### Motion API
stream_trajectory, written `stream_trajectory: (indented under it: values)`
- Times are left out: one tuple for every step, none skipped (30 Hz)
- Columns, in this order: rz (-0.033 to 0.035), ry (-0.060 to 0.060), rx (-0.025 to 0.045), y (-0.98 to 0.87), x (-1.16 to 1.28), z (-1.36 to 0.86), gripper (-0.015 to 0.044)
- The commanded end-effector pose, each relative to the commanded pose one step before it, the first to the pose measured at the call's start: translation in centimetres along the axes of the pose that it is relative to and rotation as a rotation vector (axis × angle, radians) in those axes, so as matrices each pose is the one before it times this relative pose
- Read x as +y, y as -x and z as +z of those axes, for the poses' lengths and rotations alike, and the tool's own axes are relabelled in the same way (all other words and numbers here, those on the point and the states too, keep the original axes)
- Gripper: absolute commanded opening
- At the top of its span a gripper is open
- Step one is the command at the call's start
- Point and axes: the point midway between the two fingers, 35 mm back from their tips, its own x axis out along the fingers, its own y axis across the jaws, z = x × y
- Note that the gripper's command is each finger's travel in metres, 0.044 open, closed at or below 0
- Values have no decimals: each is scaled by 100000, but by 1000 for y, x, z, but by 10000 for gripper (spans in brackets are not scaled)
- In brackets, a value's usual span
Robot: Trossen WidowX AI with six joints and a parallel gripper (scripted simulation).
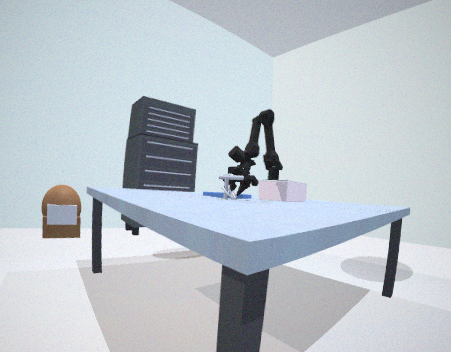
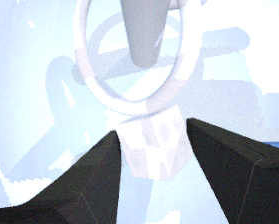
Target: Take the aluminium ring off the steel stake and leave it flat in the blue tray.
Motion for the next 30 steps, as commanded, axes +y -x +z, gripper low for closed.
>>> stream_trajectory:
  values:
    - [-661, -178, -1160, 668, -124, 700, 0]
    - [-18, -28, 48, 128, -1, 72, 0]
    - [-18, -28, 48, 130, -1, 70, 0]
    - [-18, -28, 48, 131, 0, 69, 0]
    - [-18, -27, 48, 132, 0, 68, 0]
    - [-15, -22, 39, 107, 0, 54, 0]
    - [-9, -13, 23, 64, 0, 32, 0]
    - [-3, -4, 8, 22, 0, 11, 0]
    - [0, 0, 0, 0, 0, 0, 0]
    - [0, 0, 0, 0, 0, 0, 0]
    - [21, -7, 148, -1, -10, 10, 0]
    - [63, -21, 443, -3, -29, 31, 0]
    - [107, -35, 738, -3, -49, 51, 0]
    - [131, -43, 887, 1, -58, 62, 0]
    - [133, -43, 887, 6, -58, 61, 0]
    - [136, -43, 887, 10, -58, 61, 0]
    - [138, -43, 887, 15, -57, 61, 0]
    - [141, -43, 886, 20, -57, 60, 0]
    - [143, -43, 886, 24, -56, 60, 0]
    - [145, -43, 886, 29, -56, 59, 0]
    - [148, -42, 886, 33, -55, 58, 0]
    - [150, -42, 886, 38, -55, 57, 0]
    - [153, -42, 885, 43, -54, 57, 0]
    - [155, -42, 885, 47, -54, 56, 0]
    - [158, -42, 885, 52, -53, 55, 0]
    - [160, -42, 885, 56, -52, 53, 0]
    - [162, -42, 884, 61, -52, 52, 0]
    - [165, -42, 884, 65, -51, 51, 0]
    - [167, -42, 884, 70, -50, 50, 0]
    - [170, -42, 884, 74, -50, 48, 0]
